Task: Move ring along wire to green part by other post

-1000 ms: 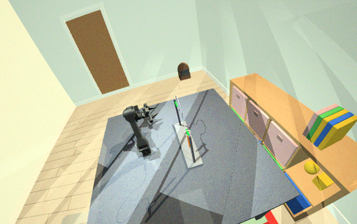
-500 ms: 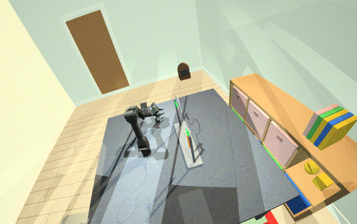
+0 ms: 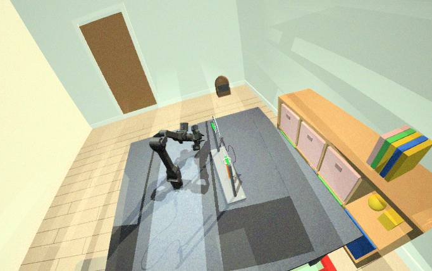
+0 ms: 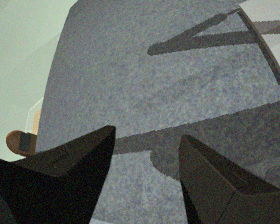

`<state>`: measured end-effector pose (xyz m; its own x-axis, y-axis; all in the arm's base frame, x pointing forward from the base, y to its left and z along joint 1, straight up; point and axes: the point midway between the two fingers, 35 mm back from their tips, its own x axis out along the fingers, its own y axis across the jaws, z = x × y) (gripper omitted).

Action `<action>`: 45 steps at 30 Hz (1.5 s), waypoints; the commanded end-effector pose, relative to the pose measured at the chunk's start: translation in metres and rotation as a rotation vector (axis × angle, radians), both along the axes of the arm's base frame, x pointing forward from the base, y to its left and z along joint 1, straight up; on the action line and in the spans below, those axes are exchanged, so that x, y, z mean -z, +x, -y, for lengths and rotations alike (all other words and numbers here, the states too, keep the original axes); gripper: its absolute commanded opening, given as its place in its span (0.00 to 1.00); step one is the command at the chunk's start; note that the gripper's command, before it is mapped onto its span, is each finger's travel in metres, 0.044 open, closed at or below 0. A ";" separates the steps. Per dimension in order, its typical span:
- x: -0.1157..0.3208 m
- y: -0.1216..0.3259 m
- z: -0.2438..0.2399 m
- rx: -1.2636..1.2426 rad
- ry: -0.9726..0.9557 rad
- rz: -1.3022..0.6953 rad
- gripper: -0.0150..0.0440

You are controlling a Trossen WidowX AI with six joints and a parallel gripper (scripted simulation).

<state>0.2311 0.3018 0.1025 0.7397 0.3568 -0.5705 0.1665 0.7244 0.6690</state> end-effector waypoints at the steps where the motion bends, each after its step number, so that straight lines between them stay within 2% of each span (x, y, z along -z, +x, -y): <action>1: 0.001 0.005 0.011 0.008 0.045 -0.080 0.53; 8: 0.006 0.013 0.036 0.031 0.120 -0.240 0.53; 24: 0.034 0.026 0.126 0.164 0.269 -0.542 0.53; 36: 0.023 0.082 0.174 0.236 0.281 -0.346 0.53; 45: 0.005 0.104 0.210 0.291 0.341 -0.233 0.53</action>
<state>0.3301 0.1035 0.0950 0.6765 0.3540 -0.6458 0.5327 0.3702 0.7610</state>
